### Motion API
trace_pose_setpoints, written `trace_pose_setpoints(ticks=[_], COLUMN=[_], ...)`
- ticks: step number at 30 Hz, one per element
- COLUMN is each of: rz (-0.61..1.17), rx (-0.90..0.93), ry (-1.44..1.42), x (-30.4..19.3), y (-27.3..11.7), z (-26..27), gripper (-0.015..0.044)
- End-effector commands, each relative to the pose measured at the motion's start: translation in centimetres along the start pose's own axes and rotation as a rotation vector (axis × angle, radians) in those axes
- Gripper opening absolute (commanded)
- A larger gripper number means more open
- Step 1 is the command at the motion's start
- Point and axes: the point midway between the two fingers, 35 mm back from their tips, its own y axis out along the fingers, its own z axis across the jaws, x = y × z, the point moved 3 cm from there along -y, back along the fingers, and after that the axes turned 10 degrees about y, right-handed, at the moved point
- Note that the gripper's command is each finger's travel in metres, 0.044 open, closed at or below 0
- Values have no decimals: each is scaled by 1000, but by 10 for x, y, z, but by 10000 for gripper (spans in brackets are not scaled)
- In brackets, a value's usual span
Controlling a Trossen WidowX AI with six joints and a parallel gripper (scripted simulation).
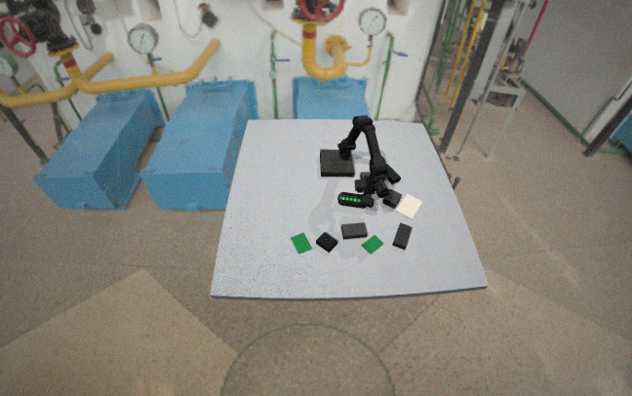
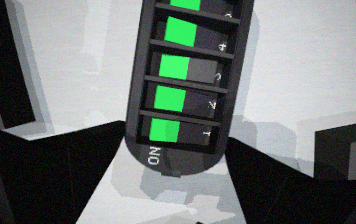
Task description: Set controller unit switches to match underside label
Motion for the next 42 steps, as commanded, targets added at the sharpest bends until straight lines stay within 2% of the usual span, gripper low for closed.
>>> trace_pose_setpoints(ticks=[1, 42], rz=[8, 66], rx=[6, -4], ry=[0, 0], x=[3, 23], y=[-6, -25], z=[1, 4], gripper=[336, 336])
